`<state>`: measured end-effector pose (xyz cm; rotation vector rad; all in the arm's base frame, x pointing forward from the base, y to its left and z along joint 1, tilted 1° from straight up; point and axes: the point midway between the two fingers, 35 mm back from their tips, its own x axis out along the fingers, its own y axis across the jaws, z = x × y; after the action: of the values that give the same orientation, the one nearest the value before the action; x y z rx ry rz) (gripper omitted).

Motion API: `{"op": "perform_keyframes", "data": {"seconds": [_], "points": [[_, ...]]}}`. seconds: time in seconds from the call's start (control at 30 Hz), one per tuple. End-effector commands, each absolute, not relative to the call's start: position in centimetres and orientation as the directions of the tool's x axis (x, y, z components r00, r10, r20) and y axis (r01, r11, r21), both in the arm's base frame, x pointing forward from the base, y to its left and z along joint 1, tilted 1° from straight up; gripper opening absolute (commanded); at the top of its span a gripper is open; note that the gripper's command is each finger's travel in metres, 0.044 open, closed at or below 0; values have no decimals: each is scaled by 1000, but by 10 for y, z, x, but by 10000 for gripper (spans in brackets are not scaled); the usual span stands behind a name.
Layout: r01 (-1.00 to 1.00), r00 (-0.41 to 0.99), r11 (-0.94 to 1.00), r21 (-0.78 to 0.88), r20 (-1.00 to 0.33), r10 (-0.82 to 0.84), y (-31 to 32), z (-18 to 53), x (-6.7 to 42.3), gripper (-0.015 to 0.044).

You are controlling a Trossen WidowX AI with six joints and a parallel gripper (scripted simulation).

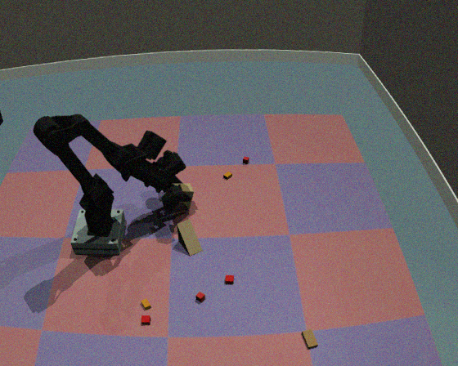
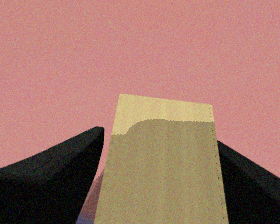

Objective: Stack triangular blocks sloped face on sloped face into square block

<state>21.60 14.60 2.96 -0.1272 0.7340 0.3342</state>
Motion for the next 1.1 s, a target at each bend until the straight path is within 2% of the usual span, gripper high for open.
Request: {"op": "perform_keyframes", "data": {"seconds": [0.0, 0.1, 0.4, 0.67, 1.07], "points": [[-346, 691, 938, 5, -675, 259, 147, 31, 216, 368], [-346, 691, 938, 5, -675, 259, 147, 31, 216, 440], [-346, 691, 938, 5, -675, 259, 148, 33, 217, 440], [-342, 693, 940, 3, -674, 255, 144, 128, 215, 440], [-343, 675, 939, -5, -697, 243, 146, 124, 217, 440]]}}
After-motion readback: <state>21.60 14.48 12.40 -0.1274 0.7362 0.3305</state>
